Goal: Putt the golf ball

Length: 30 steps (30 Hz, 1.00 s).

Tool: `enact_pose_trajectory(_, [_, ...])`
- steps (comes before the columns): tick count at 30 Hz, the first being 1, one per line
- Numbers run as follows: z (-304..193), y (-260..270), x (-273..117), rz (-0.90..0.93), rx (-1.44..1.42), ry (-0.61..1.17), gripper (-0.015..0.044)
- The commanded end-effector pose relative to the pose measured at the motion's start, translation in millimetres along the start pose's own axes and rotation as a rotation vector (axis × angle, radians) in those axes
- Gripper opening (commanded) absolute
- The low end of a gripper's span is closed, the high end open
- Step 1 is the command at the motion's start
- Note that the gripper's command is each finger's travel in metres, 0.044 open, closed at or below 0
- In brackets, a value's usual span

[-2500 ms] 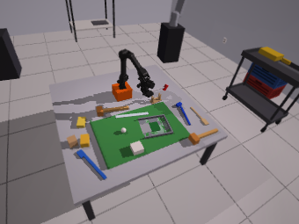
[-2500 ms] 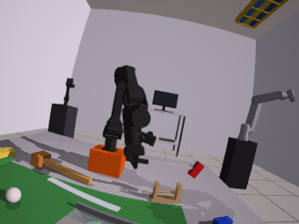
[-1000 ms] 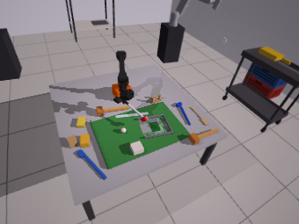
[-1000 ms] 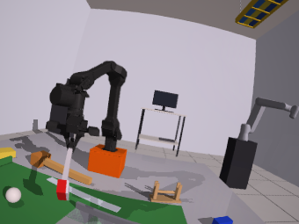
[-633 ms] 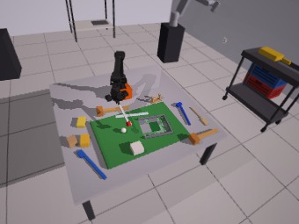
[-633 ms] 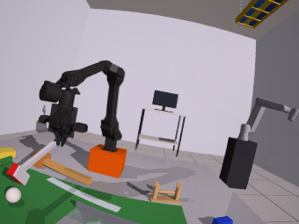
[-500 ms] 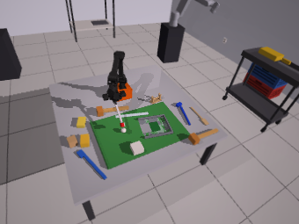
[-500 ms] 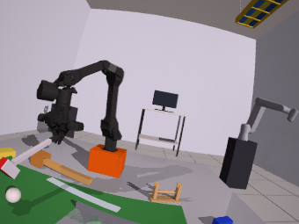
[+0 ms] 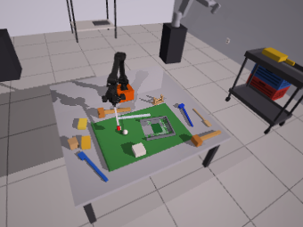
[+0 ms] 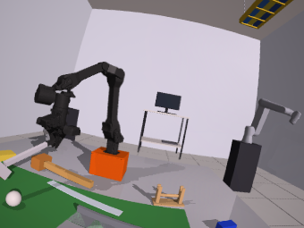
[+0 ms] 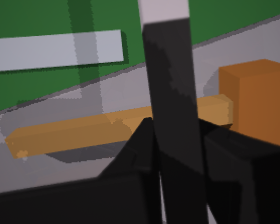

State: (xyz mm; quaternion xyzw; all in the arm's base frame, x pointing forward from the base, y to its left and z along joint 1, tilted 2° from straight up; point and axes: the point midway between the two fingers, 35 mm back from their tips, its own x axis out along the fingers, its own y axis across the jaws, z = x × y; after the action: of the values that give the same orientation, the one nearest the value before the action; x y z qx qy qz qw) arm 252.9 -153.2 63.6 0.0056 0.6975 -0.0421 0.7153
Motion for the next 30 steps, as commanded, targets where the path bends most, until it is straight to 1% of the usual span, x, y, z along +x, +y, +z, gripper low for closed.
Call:
enact_pose_trajectory(1, [-3.5, 0.8, 22.6, 0.002, 0.007, 0.015, 0.0000])
enact_pose_trajectory(30, [-4.7, 1.2, 56.2, 0.002, 0.007, 0.015, 0.0000])
